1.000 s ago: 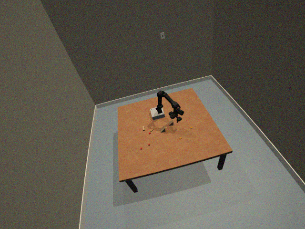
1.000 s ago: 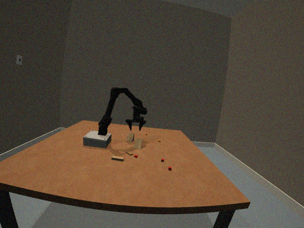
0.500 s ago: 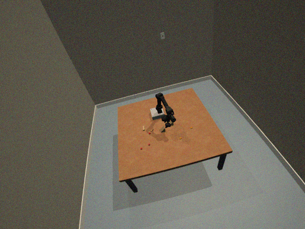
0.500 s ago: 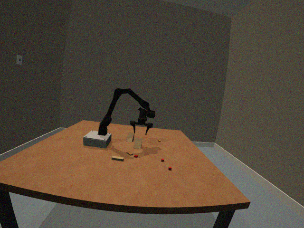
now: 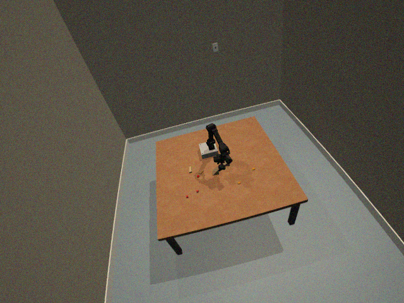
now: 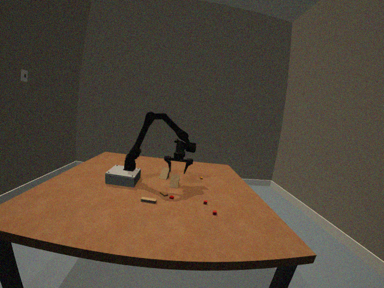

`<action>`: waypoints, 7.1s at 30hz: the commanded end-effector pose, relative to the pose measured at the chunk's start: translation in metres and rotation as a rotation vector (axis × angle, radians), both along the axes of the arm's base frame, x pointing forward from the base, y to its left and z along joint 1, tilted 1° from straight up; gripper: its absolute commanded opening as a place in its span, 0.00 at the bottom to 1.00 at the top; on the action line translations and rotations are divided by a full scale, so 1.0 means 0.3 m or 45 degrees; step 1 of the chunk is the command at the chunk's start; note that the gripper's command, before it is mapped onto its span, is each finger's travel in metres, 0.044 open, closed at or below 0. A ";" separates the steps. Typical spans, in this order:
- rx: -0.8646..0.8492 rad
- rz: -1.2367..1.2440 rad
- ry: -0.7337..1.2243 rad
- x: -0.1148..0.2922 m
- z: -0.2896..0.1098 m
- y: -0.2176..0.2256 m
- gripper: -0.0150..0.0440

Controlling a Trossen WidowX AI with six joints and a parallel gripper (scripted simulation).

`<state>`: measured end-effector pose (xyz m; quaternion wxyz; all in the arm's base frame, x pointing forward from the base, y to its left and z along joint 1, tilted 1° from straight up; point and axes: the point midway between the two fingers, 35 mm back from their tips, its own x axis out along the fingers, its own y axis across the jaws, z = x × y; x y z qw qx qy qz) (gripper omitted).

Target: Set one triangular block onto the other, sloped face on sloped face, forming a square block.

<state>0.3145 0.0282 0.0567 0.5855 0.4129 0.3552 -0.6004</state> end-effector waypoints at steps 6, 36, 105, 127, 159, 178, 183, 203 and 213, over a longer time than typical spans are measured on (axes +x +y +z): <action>-0.009 0.004 0.008 -0.002 -0.047 -0.021 1.00; -0.011 0.004 0.009 -0.013 -0.195 -0.082 1.00; 1.218 0.062 -0.065 -0.040 -0.124 -0.300 0.25; 1.550 0.076 -0.070 -0.051 -0.139 -0.359 0.65; 1.521 0.090 -0.104 -0.048 0.157 -0.442 1.00; 1.494 0.085 -0.120 -0.069 -0.059 -0.700 1.00; 1.500 0.087 -0.101 -0.055 -0.147 -0.618 1.00; 1.507 0.100 -0.069 -0.057 -0.232 -0.522 0.65; 1.507 0.100 -0.069 -0.055 -0.212 -0.524 0.34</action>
